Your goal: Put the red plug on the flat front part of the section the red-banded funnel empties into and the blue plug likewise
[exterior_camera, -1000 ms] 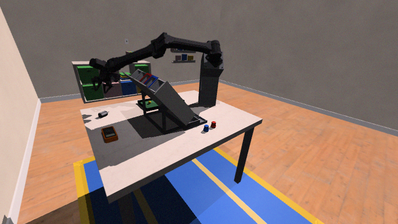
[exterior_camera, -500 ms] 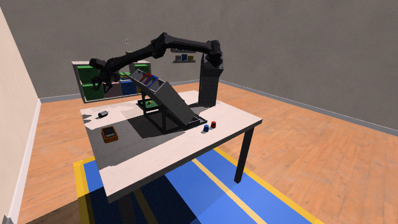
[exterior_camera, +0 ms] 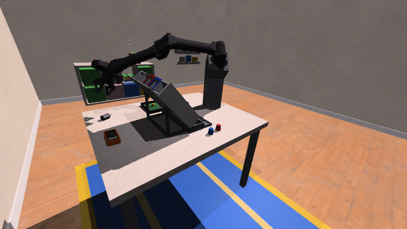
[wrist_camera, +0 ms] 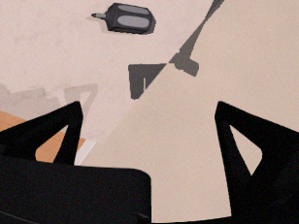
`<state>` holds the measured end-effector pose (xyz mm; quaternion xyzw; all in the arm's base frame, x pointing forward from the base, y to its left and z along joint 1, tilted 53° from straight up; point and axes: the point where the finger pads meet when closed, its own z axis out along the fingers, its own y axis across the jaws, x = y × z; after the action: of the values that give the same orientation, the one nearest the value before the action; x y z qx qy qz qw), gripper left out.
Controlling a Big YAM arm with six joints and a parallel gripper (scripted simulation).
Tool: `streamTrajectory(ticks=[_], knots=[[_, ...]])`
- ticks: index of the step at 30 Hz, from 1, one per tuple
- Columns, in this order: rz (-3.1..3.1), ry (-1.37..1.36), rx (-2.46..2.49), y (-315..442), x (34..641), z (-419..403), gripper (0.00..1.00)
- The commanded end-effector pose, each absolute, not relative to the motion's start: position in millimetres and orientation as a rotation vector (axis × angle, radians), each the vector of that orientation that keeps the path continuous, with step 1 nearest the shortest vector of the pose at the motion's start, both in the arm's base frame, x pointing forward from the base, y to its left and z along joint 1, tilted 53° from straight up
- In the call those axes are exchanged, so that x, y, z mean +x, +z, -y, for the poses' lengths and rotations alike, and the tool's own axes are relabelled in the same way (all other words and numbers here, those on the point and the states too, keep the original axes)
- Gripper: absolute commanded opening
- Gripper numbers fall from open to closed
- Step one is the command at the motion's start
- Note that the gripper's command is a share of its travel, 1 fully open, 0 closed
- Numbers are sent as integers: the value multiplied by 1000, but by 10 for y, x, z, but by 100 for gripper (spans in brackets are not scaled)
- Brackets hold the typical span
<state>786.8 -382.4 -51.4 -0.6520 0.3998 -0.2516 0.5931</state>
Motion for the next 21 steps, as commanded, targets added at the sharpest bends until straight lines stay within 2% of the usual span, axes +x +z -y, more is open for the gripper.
streamTrajectory(ticks=[1, 21], knots=[[-957, -612, -1498, -285, 7798, 4055, 100], [-1191, -535, -1385, -200, 7630, 4265, 100]])
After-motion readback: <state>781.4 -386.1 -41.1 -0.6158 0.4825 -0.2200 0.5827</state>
